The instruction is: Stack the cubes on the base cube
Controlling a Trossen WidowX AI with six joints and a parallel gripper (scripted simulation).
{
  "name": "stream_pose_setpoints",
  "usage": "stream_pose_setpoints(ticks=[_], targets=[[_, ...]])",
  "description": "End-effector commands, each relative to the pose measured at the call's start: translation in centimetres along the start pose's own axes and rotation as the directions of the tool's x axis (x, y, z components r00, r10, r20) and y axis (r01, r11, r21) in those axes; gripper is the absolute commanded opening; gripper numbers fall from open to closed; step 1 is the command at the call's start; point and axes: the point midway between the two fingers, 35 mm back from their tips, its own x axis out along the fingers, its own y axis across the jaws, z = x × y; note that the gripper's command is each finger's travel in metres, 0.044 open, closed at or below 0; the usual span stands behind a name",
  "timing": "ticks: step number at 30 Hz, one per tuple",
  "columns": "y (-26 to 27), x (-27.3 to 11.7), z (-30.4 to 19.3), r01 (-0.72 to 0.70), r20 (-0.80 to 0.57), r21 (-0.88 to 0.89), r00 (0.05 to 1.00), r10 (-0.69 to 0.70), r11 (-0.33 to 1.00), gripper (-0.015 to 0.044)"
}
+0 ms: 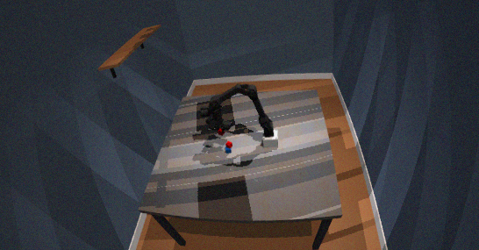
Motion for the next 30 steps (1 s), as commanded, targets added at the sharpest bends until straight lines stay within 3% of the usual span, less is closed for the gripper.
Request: stream_pose_setpoints(ticks=[1, 30], targets=[[0.8, 0.3, 0.9, -0.005, -0.004, 0.015, 1.0, 0.005, 1.0, 0.0105], [6.7, 1.0, 7.0, -0.011, 0.002, 0.134, 1.0, 0.011, 0.991, 0.0105]])
